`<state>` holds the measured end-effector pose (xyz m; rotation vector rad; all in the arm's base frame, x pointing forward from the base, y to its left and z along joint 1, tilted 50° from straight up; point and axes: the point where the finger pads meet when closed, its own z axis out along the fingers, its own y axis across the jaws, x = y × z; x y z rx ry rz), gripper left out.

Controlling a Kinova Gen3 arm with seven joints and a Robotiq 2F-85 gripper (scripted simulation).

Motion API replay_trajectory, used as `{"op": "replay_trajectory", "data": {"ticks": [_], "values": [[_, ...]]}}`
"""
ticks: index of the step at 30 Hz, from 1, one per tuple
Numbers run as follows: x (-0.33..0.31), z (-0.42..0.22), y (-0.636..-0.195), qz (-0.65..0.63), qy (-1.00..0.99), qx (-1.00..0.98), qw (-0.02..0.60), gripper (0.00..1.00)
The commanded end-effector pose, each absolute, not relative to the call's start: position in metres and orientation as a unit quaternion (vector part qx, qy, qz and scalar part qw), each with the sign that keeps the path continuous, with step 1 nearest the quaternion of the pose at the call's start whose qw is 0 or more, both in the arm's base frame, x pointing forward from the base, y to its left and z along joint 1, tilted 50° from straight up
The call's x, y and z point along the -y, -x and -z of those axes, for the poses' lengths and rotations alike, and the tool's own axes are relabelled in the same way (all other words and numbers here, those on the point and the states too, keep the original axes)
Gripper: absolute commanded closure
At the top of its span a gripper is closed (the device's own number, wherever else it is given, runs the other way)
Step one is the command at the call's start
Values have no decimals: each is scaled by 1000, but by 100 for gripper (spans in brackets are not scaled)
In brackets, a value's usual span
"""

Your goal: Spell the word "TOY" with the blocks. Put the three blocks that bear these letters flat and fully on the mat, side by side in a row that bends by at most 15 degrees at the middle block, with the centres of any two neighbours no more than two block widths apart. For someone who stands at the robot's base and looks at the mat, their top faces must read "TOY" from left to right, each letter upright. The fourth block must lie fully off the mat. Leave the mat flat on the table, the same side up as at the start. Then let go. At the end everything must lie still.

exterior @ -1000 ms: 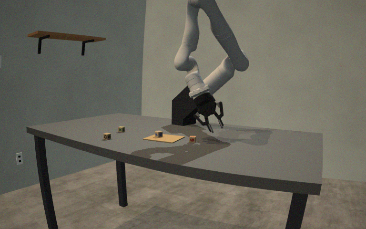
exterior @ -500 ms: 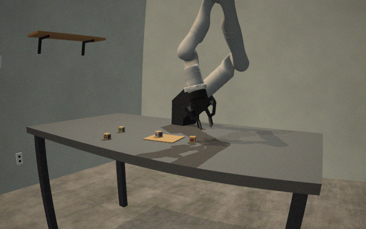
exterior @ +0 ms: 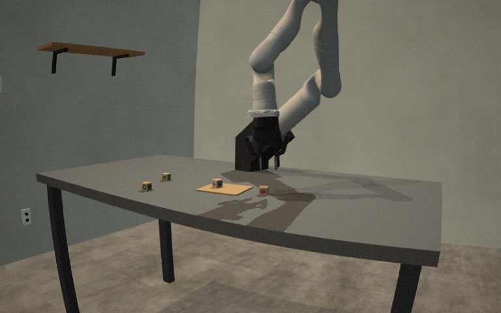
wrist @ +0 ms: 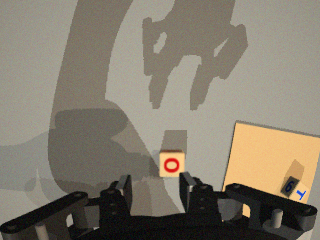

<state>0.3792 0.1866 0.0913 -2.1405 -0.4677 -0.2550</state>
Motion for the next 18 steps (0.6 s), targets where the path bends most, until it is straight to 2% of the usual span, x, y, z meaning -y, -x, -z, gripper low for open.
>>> {"op": "replay_trajectory", "data": {"ticks": [1, 18], "values": [[-183, -95, -386, 108, 872, 194, 437, 59], [-172, -95, -397, 109, 886, 187, 411, 59]]}}
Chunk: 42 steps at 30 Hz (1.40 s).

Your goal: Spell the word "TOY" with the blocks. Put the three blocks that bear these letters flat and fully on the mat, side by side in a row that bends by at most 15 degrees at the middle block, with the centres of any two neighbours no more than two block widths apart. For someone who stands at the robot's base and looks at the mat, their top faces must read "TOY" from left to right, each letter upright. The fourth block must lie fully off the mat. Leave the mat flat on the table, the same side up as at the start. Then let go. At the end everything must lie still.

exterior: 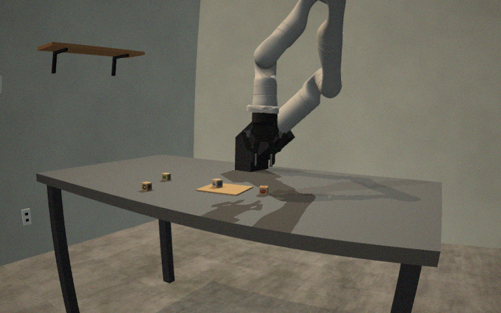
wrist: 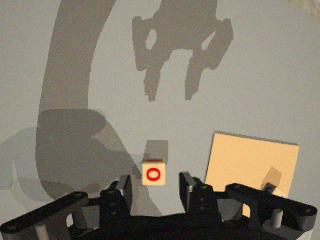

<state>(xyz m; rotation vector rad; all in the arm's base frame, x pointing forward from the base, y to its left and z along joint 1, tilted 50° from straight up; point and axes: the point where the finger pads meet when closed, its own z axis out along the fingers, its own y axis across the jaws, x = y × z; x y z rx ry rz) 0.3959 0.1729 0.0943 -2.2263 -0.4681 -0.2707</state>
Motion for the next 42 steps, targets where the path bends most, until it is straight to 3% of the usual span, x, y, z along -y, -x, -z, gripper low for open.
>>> {"op": "replay_trajectory", "data": {"ticks": [1, 4, 5, 19, 37, 38, 42], "values": [[-172, -95, -397, 109, 886, 187, 411, 59], [-172, -95, -397, 109, 886, 187, 411, 59], [-172, -95, -397, 109, 886, 187, 411, 0], [-165, -88, -400, 101, 889, 167, 414, 0], [-64, 33, -407, -26, 899, -103, 424, 0], [-64, 33, -407, -26, 899, -103, 424, 38], [-64, 33, -407, -26, 899, -103, 424, 38]]}}
